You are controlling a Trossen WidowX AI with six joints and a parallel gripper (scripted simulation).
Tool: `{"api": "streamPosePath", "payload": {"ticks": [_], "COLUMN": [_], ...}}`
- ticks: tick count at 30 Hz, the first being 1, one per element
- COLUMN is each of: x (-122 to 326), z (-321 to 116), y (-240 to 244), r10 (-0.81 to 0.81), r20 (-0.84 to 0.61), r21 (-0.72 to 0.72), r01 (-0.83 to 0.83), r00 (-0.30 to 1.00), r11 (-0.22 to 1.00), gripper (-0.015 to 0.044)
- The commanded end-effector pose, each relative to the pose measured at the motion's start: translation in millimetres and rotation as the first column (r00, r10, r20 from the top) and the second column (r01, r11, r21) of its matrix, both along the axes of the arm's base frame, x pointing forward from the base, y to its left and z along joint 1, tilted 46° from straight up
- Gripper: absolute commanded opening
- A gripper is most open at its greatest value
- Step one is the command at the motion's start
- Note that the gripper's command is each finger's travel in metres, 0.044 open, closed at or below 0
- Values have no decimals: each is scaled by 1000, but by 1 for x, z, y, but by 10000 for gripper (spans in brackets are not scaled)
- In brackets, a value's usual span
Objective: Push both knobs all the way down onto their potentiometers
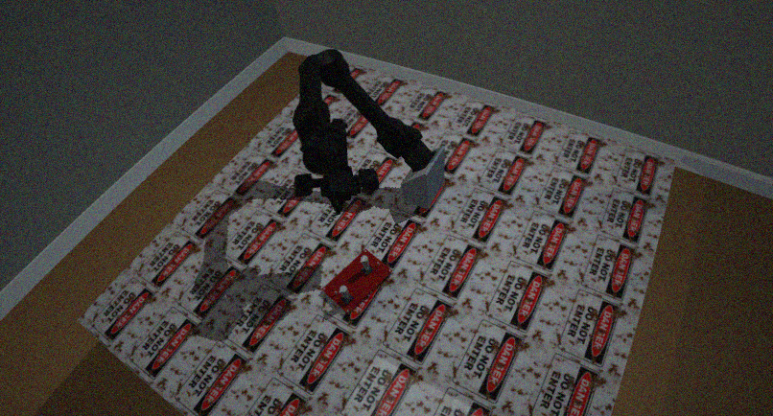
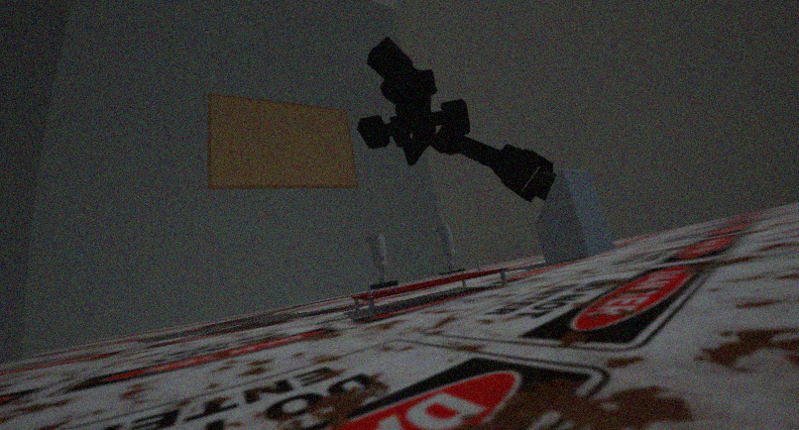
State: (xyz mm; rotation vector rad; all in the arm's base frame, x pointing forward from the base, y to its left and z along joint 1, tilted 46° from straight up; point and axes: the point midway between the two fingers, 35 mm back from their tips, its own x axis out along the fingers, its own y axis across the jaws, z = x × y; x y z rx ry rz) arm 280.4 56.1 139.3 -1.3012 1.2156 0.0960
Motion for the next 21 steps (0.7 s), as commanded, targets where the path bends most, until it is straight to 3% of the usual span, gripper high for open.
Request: {"api": "streamPosePath", "payload": {"ticks": [1, 11, 21], "x": [8, 26, 38], "z": [-13, -48, -91], "y": [2, 6, 6], "r10": [-123, -427, -683], "r20": [20, 90, 179], "r21": [35, 104, 162], "r01": [122, 418, 663], "r00": [992, 900, 708], "r11": [992, 903, 731], "gripper": [0, 0, 0]}}
